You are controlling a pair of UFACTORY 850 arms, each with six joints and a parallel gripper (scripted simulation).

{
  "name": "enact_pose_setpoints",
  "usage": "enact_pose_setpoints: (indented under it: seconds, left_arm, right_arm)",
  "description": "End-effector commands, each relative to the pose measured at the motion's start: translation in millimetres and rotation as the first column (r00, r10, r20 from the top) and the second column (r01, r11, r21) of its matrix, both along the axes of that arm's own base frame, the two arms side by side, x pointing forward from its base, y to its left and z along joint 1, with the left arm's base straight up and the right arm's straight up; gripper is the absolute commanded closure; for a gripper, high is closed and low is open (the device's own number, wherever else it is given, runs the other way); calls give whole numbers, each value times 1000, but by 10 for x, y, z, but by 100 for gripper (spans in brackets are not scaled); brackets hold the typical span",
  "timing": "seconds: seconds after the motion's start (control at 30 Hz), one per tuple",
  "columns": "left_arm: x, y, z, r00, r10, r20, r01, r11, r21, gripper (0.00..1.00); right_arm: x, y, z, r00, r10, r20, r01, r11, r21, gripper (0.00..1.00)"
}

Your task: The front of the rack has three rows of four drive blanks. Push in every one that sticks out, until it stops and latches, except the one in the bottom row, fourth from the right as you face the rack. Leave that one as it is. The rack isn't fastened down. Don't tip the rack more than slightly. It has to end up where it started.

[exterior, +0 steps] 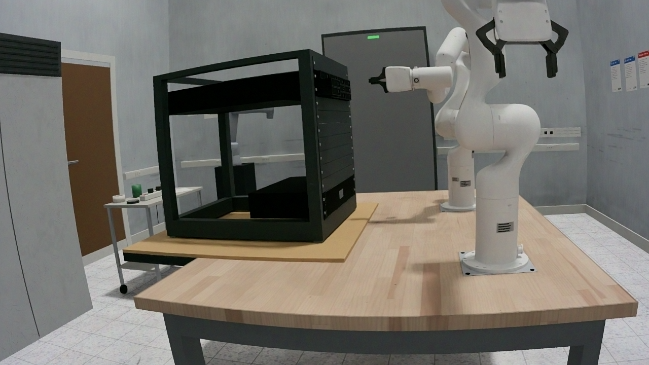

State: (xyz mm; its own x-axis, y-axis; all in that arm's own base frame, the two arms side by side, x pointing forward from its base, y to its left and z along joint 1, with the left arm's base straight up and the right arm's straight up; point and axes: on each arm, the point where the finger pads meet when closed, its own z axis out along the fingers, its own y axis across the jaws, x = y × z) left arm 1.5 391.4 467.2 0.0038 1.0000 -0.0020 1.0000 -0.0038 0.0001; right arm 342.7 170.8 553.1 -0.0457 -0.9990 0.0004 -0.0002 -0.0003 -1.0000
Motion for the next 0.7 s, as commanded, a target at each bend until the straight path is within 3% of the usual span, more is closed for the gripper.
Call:
enact_pose_setpoints:
  seconds: [0.0,0.23,0.67]
  left_arm:
    - [0,4,9,1000,0,0,0,1000,2,0]
    - [0,4,9,1000,0,0,0,1000,2,0]
    - [0,4,9,1000,0,0,0,1000,2,0]
  right_arm:
    - [13,186,-5,1000,-2,1,2,1000,2,100]
    - [23,397,-19,1000,-2,1,2,1000,2,100]
    - [56,1108,-69,1000,-2,1,2,1000,2,100]
